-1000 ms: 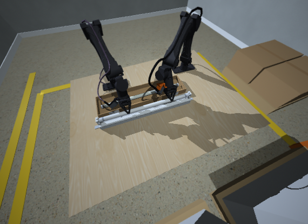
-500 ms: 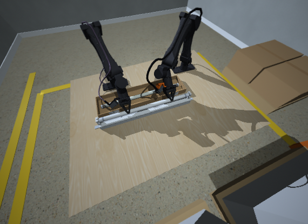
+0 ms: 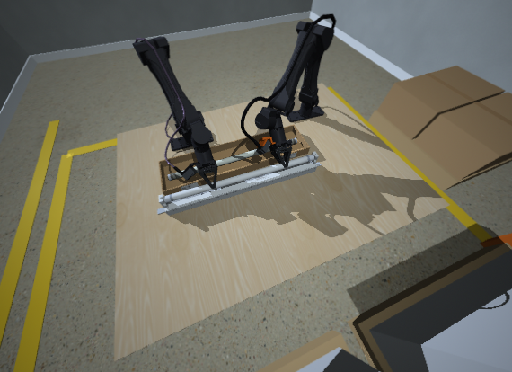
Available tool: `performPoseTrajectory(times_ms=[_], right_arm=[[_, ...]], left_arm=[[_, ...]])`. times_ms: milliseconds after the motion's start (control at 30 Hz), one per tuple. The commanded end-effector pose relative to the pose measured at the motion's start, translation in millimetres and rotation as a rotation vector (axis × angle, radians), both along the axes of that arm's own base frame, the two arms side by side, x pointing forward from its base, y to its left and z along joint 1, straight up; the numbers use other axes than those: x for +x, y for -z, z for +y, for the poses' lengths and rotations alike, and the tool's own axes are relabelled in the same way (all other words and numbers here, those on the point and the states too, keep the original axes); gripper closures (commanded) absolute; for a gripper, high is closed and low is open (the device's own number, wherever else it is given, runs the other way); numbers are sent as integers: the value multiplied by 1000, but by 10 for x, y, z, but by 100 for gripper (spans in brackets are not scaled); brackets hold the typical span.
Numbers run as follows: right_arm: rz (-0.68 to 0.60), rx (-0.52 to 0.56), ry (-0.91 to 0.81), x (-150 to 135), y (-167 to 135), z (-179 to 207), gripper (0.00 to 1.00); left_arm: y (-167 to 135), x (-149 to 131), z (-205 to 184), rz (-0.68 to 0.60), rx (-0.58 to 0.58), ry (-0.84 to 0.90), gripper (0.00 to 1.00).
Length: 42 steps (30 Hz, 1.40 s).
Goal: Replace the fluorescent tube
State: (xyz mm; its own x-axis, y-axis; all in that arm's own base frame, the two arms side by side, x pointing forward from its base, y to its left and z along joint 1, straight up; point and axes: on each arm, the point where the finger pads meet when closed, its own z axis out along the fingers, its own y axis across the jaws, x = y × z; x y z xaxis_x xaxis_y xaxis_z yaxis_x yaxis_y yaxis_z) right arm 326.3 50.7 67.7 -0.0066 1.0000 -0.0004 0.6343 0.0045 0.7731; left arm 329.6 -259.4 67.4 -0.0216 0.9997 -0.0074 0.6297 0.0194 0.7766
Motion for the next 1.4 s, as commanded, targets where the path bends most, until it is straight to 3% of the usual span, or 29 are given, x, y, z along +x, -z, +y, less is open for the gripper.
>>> performPoseTrajectory(times_ms=[0,133,300,1033,1067,1200,1367], right_arm=[[4,-29,-8,-134,52,-15,89],[-10,-31,-8,-144,65,-18,89],[24,-38,-11,-216,156,-31,89],[-15,-36,0,-182,147,-42,89],[-10,-40,-8,-214,170,-36,89],[-9,-39,-7,-216,173,-37,89],[-9,-39,-7,-216,173,-37,89]], left_arm=[[-71,-93,7,-23,14,17,89],[-62,-100,9,-40,17,15,89],[155,-159,62,3,67,15,89],[96,-129,39,-43,54,14,89],[159,-155,56,-33,68,17,51],[-49,-65,-50,-64,12,13,51],[-53,-67,-58,-62,8,15,51]])
